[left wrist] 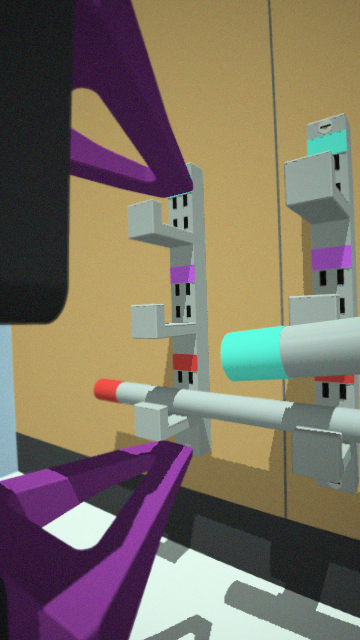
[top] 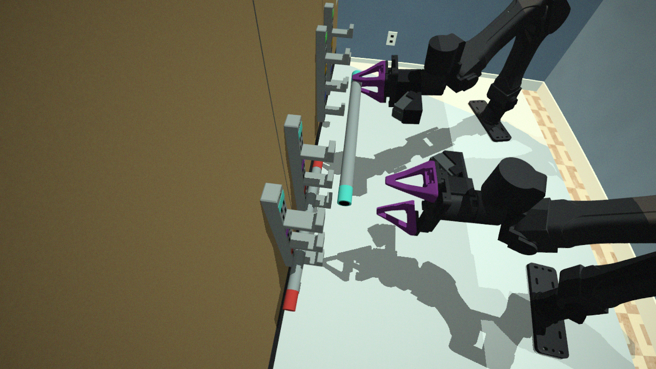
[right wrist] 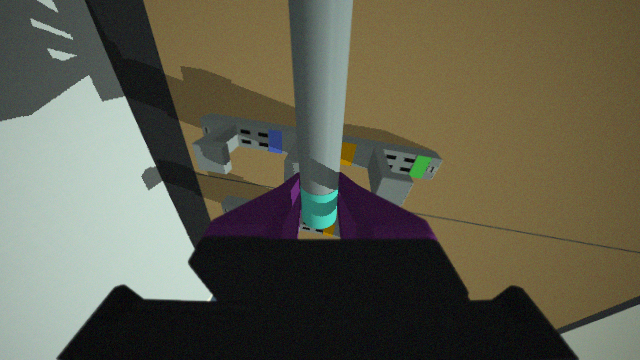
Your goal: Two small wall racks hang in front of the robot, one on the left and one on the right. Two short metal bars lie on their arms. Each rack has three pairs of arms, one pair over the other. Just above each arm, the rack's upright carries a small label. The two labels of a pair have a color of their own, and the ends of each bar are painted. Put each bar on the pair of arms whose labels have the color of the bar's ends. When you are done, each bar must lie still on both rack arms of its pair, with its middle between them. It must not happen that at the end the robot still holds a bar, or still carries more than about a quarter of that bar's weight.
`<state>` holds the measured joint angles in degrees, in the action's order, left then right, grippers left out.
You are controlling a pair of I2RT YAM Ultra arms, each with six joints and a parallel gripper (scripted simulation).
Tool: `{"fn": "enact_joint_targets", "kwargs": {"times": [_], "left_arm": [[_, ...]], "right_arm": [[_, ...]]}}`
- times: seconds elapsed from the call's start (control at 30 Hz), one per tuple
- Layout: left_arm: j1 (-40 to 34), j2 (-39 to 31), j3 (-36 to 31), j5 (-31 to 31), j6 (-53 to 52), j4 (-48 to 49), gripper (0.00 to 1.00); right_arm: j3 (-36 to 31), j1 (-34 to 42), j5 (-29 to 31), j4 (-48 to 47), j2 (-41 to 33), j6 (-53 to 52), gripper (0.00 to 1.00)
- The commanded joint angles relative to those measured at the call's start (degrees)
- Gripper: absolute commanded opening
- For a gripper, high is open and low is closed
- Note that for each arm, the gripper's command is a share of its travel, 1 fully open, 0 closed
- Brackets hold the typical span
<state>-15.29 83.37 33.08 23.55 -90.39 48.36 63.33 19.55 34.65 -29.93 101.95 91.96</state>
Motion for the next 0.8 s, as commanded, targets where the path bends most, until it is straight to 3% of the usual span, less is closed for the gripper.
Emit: {"fn": "enact_joint_targets", "kwargs": {"times": [0.0, 0.77], "left_arm": [[-1.14, 0.77, 1.45, 1.08, 0.42, 1.25, 1.00], [-4.47, 3.17, 1.65, 4.41, 0.44, 3.41, 1.00]], "right_arm": [[2.36, -0.38, -0.11, -5.00, -1.09, -2.01, 0.00], [2.29, -0.38, -0.11, -5.12, -1.03, -2.02, 0.00]]}}
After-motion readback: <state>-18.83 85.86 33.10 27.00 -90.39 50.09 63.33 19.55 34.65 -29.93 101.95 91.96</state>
